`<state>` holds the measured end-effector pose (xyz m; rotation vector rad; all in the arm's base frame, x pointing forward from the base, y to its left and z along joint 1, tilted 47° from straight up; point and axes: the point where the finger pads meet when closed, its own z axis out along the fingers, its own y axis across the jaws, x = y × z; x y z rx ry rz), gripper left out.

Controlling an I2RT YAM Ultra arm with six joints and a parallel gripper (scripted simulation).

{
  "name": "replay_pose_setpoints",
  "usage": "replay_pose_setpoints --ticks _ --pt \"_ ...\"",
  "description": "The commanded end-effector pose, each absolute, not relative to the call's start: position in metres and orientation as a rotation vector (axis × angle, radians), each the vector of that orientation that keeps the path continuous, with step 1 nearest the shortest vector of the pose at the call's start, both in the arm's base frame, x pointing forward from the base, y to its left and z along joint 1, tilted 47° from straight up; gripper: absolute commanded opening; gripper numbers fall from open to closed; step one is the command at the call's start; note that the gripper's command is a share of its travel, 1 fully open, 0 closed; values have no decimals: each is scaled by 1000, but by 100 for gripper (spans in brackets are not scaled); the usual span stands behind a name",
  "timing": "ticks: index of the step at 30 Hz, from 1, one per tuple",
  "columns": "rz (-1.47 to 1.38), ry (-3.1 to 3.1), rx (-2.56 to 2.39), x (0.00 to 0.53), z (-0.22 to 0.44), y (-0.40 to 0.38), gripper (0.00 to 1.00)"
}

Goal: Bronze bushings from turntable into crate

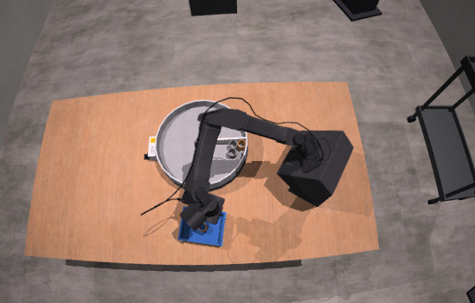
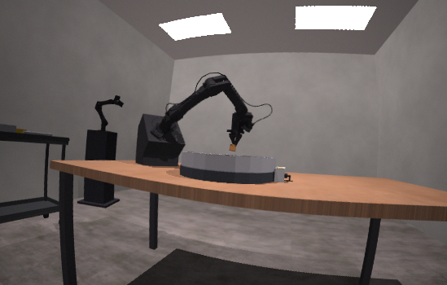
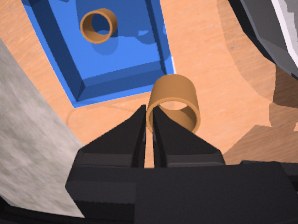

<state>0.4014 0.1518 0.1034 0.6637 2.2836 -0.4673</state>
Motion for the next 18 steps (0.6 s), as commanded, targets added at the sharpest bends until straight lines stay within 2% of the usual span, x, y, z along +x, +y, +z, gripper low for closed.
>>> replay_pose_setpoints --ticks 1,18 --pt "-460 2273 640 404 112 178 0" --pt "-458 2273 639 426 106 212 0"
